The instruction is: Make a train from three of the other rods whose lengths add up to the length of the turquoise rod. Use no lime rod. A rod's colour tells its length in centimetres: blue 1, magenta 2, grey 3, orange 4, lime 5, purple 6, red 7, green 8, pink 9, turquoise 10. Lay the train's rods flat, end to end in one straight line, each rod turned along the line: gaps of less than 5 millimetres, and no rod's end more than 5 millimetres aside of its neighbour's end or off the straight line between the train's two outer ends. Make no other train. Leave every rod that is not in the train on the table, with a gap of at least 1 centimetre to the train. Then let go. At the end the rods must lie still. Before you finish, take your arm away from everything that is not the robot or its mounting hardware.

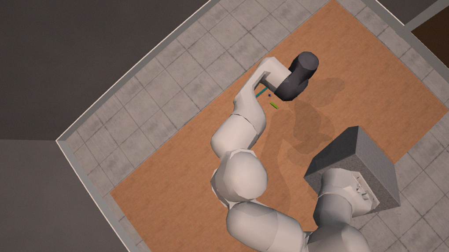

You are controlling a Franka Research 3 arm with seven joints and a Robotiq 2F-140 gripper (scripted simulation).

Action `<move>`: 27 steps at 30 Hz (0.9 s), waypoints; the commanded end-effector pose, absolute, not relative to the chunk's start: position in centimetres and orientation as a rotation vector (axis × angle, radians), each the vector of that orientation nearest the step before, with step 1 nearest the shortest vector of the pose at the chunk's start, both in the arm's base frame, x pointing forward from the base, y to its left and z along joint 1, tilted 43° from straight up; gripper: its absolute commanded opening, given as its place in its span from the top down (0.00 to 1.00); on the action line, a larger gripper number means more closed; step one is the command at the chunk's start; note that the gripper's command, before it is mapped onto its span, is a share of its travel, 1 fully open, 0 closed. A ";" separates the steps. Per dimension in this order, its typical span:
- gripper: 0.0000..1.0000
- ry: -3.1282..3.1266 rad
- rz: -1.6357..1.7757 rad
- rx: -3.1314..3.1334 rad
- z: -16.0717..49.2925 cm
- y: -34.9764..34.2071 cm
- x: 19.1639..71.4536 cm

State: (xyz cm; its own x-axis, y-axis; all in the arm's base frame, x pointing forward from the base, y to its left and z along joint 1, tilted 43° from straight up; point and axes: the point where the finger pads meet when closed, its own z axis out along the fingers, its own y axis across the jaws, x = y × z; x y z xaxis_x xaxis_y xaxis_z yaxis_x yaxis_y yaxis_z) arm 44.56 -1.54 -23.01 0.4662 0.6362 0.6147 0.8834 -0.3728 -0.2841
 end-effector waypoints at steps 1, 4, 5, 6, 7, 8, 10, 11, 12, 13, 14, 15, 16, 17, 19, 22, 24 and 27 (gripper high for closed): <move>0.85 -1.267 -0.551 -2.128 -23.1 -1.4 44.6; 0.85 -1.267 -0.551 -2.128 -23.1 -1.4 44.6; 0.85 -1.267 -0.551 -2.128 -23.1 -1.4 44.6; 0.85 -1.267 -0.551 -2.128 -23.1 -1.4 44.6; 0.85 -1.267 -0.551 -2.128 -23.1 -1.4 44.6; 0.85 -1.267 -0.551 -2.128 -23.1 -1.4 44.6; 0.85 -1.267 -0.551 -2.128 -23.1 -1.4 44.6; 0.85 -1.267 -0.551 -2.128 -23.1 -1.4 44.6; 0.97 -1.267 -0.551 -2.128 -23.1 -1.4 44.6; 0.97 -1.267 -0.551 -2.128 -23.1 -1.4 44.6; 0.97 -1.267 -0.551 -2.128 -23.1 -1.4 44.6; 0.97 -1.267 -0.551 -2.128 -23.1 -1.4 44.6; 0.97 -1.267 -0.551 -2.128 -23.1 -1.4 44.6; 0.97 -1.267 -0.551 -2.128 -23.1 -1.4 44.6; 0.97 -1.267 -0.551 -2.128 -23.1 -1.4 44.6; 0.97 -1.267 -0.551 -2.128 -23.1 -1.4 44.6; 0.97 -1.267 -0.551 -2.128 -23.1 -1.4 44.6; 0.97 -1.267 -0.551 -2.128 -23.1 -1.4 44.6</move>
State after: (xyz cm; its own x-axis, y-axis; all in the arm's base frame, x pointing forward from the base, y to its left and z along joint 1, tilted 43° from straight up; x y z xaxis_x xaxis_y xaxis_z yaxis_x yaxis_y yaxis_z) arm 44.57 -1.55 -23.01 0.4660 0.6364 0.6147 0.8835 -0.3727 -0.2839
